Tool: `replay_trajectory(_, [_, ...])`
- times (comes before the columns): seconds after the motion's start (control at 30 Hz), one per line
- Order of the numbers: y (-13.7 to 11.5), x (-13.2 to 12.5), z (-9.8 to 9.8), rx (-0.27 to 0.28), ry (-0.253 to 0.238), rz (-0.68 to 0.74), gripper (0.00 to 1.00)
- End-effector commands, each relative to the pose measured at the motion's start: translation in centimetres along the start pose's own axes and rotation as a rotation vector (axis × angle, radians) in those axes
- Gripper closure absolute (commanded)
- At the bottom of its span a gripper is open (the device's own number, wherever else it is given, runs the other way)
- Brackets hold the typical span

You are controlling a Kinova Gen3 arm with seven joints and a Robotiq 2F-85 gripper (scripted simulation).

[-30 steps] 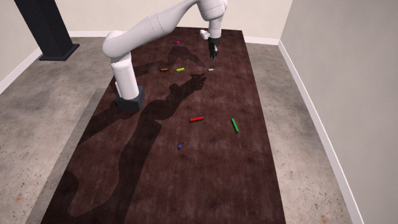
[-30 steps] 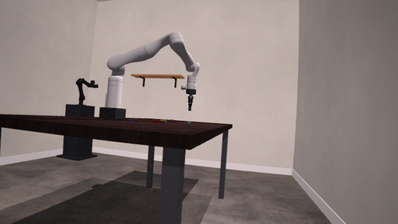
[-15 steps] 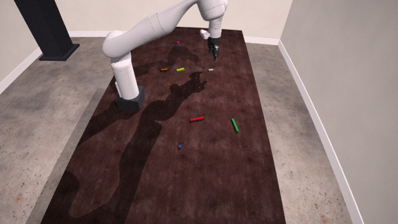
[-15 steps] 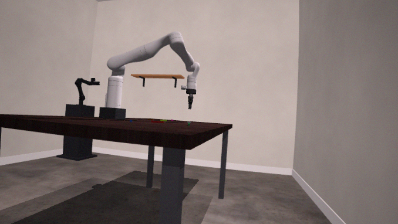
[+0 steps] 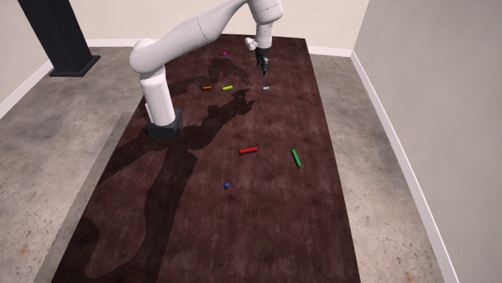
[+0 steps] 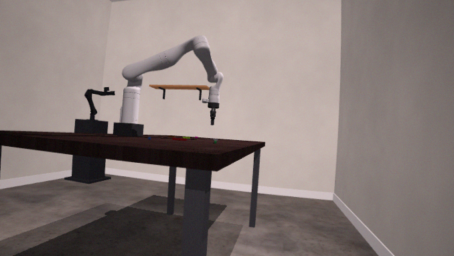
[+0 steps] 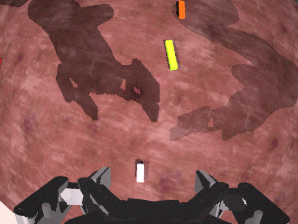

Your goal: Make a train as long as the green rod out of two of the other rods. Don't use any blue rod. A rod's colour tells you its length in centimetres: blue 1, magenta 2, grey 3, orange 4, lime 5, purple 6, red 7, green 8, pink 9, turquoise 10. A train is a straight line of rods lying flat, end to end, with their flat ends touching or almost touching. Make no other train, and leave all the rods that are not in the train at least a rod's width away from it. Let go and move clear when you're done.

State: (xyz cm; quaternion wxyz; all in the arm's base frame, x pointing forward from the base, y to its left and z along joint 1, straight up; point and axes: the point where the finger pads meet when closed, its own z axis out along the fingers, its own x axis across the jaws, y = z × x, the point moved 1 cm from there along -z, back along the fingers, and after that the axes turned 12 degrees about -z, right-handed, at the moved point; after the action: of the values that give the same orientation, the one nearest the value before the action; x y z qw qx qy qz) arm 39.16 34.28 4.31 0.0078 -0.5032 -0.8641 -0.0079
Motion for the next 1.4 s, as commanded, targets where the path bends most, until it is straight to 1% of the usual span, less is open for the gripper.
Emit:
replay_trajectory(0.0, [-3.1, 2.0, 0.3, -0.001, 0.0, -0.052, 0.0])
replay_trajectory(0.1, [-6.5, 3.8, 0.7, -0.001, 0.002, -0.087, 0.0])
replay_trajectory(0.2, [-10.0, 5.0, 1.1, 0.002, -0.001, -0.121, 0.0])
replay_trajectory(0.27, [-10.0, 5.0, 1.1, 0.002, -0.001, -0.121, 0.0])
replay_trajectory(0.37, [-13.3, 5.7, 1.3, 0.007, -0.008, -0.153, 0.0])
replay_trajectory(0.43, [-14.7, 5.9, 1.4, 0.01, -0.013, -0.167, 0.0])
replay_trajectory(0.5, [-15.5, 6.0, 1.5, 0.012, -0.015, -0.175, 0.0])
replay_trajectory(0.6, [-15.7, 6.0, 1.5, 0.013, -0.016, -0.177, 0.0])
replay_trajectory(0.63, [-15.7, 6.0, 1.5, 0.013, -0.016, -0.177, 0.76])
replay_trajectory(1.37, [-15.7, 6.0, 1.5, 0.013, -0.016, -0.177, 0.76])
